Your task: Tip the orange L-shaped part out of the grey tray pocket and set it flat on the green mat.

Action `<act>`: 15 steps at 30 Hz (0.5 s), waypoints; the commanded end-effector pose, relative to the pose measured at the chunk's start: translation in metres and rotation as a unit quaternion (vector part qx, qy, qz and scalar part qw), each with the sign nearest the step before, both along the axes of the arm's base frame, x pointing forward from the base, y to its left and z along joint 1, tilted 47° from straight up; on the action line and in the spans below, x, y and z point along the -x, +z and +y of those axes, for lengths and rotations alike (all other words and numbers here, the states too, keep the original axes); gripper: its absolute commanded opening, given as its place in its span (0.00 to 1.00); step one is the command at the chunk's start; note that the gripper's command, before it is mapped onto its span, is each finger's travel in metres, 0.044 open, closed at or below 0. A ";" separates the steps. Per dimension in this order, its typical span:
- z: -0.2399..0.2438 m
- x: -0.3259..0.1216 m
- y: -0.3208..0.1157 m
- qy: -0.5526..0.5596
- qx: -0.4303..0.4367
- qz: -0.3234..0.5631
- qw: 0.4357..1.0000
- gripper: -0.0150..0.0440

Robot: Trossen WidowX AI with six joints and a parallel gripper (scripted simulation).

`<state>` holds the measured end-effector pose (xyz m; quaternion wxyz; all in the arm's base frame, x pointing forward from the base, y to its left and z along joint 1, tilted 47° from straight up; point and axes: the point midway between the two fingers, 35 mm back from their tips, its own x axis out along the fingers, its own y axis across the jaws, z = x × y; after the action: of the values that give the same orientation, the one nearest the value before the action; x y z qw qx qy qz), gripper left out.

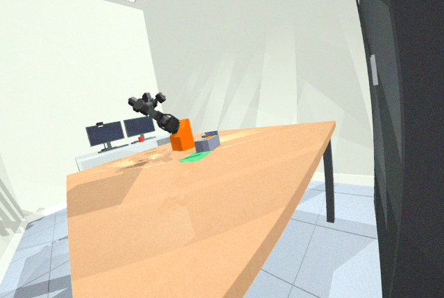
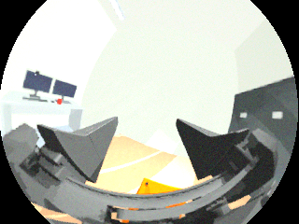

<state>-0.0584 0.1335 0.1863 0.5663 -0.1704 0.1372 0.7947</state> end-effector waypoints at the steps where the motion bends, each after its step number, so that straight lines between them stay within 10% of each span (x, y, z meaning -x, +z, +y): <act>1: 0.001 0.000 0.000 -0.004 0.001 -0.003 1.000 0.89; 8: 0.022 -0.015 -0.002 -0.115 0.053 -0.079 0.989 0.58; 15: 0.053 -0.046 -0.012 -0.268 0.151 -0.148 0.940 0.56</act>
<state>-0.0245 0.1747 0.1799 0.7143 -0.2969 0.1851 0.6062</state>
